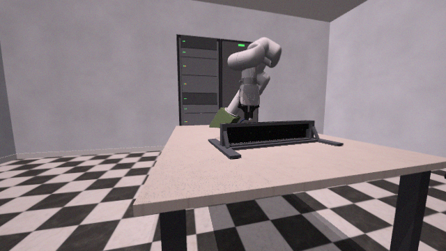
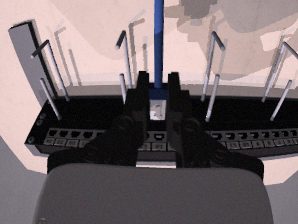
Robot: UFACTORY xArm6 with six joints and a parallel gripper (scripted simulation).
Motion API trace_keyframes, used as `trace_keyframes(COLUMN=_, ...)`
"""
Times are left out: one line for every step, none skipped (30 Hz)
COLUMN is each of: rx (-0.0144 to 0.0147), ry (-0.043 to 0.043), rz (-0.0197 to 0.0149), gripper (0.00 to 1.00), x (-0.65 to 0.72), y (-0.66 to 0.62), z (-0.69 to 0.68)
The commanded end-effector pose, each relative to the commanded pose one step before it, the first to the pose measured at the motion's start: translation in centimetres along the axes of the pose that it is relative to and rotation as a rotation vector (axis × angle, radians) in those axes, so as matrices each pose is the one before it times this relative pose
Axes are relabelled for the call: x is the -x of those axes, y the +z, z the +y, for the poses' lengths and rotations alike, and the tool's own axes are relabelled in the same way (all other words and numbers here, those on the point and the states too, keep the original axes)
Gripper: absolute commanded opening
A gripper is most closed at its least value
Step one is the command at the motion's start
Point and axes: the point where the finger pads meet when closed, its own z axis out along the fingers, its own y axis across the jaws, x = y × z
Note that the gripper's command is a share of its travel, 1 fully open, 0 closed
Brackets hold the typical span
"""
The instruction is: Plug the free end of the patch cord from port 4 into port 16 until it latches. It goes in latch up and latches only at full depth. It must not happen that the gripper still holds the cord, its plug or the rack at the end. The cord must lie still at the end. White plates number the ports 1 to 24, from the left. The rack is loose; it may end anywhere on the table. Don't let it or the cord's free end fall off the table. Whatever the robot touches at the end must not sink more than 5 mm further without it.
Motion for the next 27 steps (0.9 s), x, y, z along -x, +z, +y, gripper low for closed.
trace_keyframes(rx=-0.00148, ry=-0.01969, rz=-0.00253, gripper=0.0, x=0.366, y=-0.214, z=0.229)
trace_keyframes(rx=-0.00001, ry=-0.0019, rz=0.00001, gripper=0.0, x=0.026, y=-0.007, z=0.025)
trace_keyframes(rx=0.0, ry=-0.00101, rz=0.0, gripper=0.0, x=0.014, y=-0.004, z=0.013)
trace_keyframes(rx=0.0, ry=-0.00038, rz=0.0, gripper=0.0, x=0.005, y=-0.001, z=0.005)
trace_keyframes(rx=0.0, ry=-0.00006, rz=0.0, gripper=0.0, x=0.001, y=0.0, z=0.001)
trace_keyframes(rx=0.0, ry=0.0, rz=0.0, gripper=0.0, x=0.0, y=0.0, z=0.0)
trace_keyframes(rx=-0.00005, ry=-0.00022, rz=-0.00009, gripper=0.0, x=0.006, y=-0.004, z=0.002)
trace_keyframes(rx=-0.00005, ry=-0.00016, rz=-0.00009, gripper=0.0, x=0.006, y=-0.003, z=0.002)
trace_keyframes(rx=-0.00005, ry=-0.00013, rz=-0.00009, gripper=0.0, x=0.005, y=-0.003, z=0.001)
trace_keyframes(rx=-0.00005, ry=-0.00011, rz=-0.00009, gripper=0.0, x=0.005, y=-0.003, z=0.001)
trace_keyframes(rx=-0.00005, ry=-0.00009, rz=-0.00009, gripper=0.0, x=0.005, y=-0.003, z=0.001)
trace_keyframes(rx=-0.00005, ry=-0.00007, rz=-0.00008, gripper=0.0, x=0.004, y=-0.003, z=0.001)
trace_keyframes(rx=0.0, ry=0.0, rz=0.0, gripper=0.0, x=0.0, y=0.0, z=0.0)
trace_keyframes(rx=0.0, ry=0.0, rz=0.0, gripper=0.0, x=0.0, y=0.0, z=0.0)
trace_keyframes(rx=-0.00003, ry=-0.00002, rz=-0.00006, gripper=0.0, x=0.002, y=-0.002, z=0.0)
trace_keyframes(rx=-0.00003, ry=-0.00001, rz=-0.00005, gripper=0.0, x=0.002, y=-0.002, z=0.0)
trace_keyframes(rx=-0.00003, ry=-0.00001, rz=-0.00005, gripper=0.0, x=0.002, y=-0.002, z=0.0)
trace_keyframes(rx=-0.00003, ry=0.0, rz=-0.00004, gripper=0.0, x=0.002, y=-0.001, z=0.0)
trace_keyframes(rx=-0.00002, ry=0.0, rz=0.00002, gripper=0.0, x=0.002, y=0.002, z=0.0)
trace_keyframes(rx=-0.00005, ry=0.00001, rz=0.00006, gripper=0.0, x=0.005, y=0.005, z=0.0)
trace_keyframes(rx=-0.00009, ry=0.00001, rz=0.00011, gripper=0.0, x=0.01, y=0.01, z=-0.001)
trace_keyframes(rx=-0.00014, ry=0.00002, rz=0.00018, gripper=0.0, x=0.016, y=0.015, z=-0.001)
trace_keyframes(rx=-0.00019, ry=0.00003, rz=0.00025, gripper=0.0, x=0.022, y=0.022, z=-0.002)
trace_keyframes(rx=-0.00026, ry=0.00004, rz=0.00033, gripper=0.0, x=0.03, y=0.029, z=-0.003)
trace_keyframes(rx=-0.00033, ry=0.00005, rz=0.00042, gripper=0.0, x=0.037, y=0.036, z=-0.003)
trace_keyframes(rx=-0.0004, ry=0.00006, rz=0.00051, gripper=0.0, x=0.045, y=0.044, z=-0.004)
trace_keyframes(rx=-0.00047, ry=0.00007, rz=0.0006, gripper=0.0, x=0.054, y=0.052, z=-0.004)
